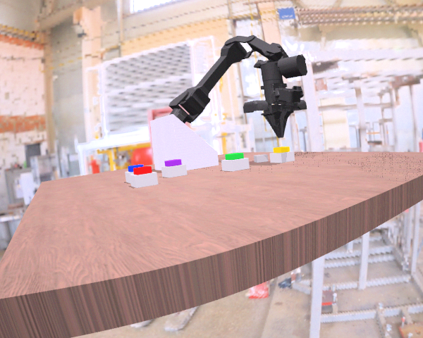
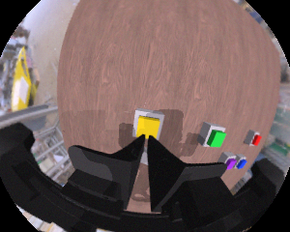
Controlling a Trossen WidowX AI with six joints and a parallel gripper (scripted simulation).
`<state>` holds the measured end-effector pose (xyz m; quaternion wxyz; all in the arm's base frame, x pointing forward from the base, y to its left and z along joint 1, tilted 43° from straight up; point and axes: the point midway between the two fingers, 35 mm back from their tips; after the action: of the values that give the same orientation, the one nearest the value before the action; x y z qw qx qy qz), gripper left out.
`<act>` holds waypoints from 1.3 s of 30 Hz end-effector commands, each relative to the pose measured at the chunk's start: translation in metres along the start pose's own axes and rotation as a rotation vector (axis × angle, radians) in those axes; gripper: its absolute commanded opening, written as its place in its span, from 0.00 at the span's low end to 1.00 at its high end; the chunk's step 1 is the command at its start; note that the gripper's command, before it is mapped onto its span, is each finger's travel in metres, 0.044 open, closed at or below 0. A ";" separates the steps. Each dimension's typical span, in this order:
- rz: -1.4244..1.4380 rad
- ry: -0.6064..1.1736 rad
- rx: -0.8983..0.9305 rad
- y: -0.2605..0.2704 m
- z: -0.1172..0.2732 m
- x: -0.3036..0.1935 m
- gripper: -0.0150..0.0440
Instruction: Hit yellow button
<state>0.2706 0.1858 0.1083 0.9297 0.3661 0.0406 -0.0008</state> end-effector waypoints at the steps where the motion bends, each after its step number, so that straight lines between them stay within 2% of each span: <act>1: -0.004 -0.001 -0.006 -0.001 -0.004 0.000 0.29; 19: -0.004 -0.001 -0.005 -0.001 -0.033 0.000 0.29; 39: -0.004 -0.001 -0.004 -0.001 -0.034 0.000 0.29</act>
<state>0.2686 0.2087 0.0847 0.9292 0.3674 0.0394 0.0002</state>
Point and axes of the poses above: the point midway between the two fingers, 35 mm back from their tips, its own z axis back along the fingers, its own y axis across the jaws, x = y × z, and after that the axes turned 5 degrees about -z, right-handed
